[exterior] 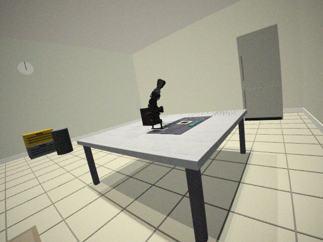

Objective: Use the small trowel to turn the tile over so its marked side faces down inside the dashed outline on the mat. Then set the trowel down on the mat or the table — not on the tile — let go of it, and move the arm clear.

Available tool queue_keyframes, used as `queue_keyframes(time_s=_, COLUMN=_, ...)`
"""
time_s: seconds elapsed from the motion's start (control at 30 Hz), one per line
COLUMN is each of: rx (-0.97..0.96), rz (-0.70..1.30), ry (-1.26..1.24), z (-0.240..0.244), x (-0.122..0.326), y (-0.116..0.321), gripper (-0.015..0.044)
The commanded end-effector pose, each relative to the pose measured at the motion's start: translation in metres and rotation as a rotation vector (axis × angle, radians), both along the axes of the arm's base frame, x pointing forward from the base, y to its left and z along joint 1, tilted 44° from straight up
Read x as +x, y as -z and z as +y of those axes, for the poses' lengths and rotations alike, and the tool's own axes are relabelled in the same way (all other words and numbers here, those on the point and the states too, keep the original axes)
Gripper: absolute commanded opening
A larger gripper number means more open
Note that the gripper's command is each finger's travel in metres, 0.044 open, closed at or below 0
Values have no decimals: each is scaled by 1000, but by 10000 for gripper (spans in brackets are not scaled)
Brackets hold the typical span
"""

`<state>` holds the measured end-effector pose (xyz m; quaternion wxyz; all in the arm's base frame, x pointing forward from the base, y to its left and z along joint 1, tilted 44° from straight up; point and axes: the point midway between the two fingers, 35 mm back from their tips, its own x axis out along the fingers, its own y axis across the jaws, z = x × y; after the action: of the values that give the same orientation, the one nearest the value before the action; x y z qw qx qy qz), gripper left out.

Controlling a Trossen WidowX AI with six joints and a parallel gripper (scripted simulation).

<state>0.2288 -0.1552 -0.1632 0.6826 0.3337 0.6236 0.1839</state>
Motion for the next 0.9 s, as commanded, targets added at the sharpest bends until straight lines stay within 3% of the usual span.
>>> queue_keyframes(time_s=0.0, rx=1, rz=-1, ry=3, z=0, x=0, y=0, gripper=130)
queue_keyframes(time_s=0.87, rx=112, rz=478, ry=525, z=0, x=0, y=0, gripper=130)
